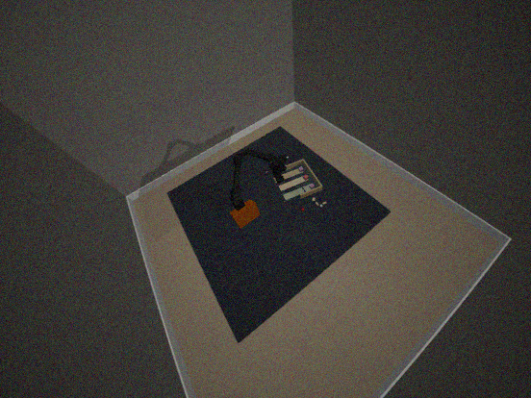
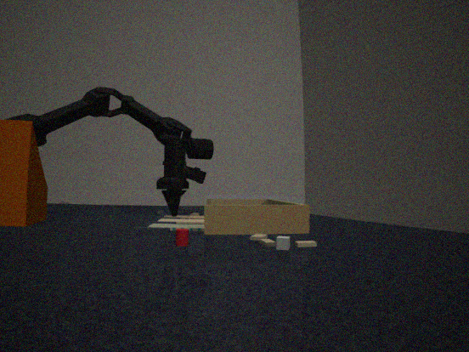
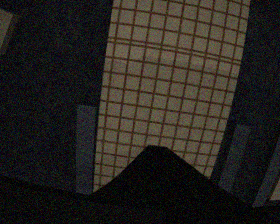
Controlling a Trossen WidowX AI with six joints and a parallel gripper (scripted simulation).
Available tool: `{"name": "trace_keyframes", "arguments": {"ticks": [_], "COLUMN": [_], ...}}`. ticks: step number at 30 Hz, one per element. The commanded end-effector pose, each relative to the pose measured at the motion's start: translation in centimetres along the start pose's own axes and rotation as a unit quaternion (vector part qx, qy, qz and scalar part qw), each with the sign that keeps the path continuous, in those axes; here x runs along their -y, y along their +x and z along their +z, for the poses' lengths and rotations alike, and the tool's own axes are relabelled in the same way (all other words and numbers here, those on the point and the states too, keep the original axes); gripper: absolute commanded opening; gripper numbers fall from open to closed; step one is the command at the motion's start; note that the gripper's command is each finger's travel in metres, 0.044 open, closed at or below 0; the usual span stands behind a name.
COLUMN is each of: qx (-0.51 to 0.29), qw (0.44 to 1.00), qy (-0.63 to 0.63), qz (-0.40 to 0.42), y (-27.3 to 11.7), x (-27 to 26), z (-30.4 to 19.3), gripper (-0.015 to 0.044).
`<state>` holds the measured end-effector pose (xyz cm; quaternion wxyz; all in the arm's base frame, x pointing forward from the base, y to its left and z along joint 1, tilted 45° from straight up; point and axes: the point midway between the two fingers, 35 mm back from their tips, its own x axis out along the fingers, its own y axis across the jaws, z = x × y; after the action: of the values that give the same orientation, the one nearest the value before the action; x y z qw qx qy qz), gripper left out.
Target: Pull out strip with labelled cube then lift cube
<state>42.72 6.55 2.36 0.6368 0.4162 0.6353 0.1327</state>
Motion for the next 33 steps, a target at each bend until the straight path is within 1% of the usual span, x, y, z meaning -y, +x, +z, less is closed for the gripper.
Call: {"name": "trace_keyframes", "arguments": {"ticks": [1, 33], "qx": [-0.006, -0.007], "qw": [1.0, 1.0], "qy": [-0.001, 0.0], "qz": [-0.003, -0.003], "y": [0.5, 0.6], "x": [0.0, 0.1], "z": [-1.0, -5.8], "gripper": [0.0, 0.0]}}
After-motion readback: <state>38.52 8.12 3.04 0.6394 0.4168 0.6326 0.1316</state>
